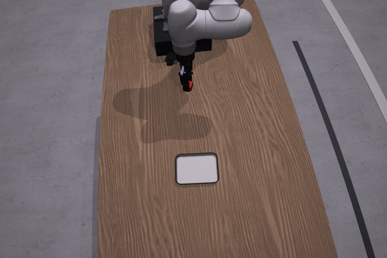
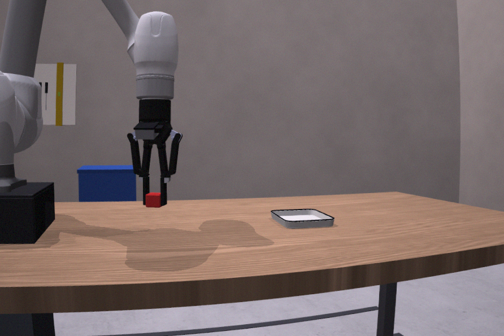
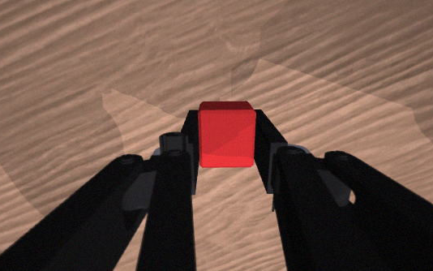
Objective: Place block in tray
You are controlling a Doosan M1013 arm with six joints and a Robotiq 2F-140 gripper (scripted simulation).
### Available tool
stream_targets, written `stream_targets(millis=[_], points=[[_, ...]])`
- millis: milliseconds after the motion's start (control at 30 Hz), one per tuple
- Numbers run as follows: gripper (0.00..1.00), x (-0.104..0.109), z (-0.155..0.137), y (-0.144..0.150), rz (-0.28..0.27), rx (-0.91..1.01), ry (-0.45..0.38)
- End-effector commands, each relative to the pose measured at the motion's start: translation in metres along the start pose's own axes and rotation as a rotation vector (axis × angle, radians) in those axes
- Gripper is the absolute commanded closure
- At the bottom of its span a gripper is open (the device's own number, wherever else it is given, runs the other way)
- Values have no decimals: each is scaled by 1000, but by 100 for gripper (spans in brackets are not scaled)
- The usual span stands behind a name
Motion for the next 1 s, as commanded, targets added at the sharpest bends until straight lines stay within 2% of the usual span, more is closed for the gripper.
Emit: stream_targets(millis=[0,233,333,400,433,567,633,667,967], points=[[90,2,0,-1,0,1,2],[90,2,0,-1,0,1,2],[90,2,-3,-16,-2,0,2],[90,1,-10,-56,-2,-1,1],[90,1,-16,-88,-2,-1,1],[90,3,-27,-160,-2,0,2],[90,3,-27,-160,-2,0,2],[90,4,-34,-207,-1,0,2],[90,1,-61,-366,-1,-1,1]])
Point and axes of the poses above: the point where the finger pads meet when closed, its own x axis back along the fingers, its own y axis across the jaws, z = x × y, the point moved 4 cm from there along x, back along the fingers, and after that the axes turned 11 degrees about x, right-handed, at the moved point
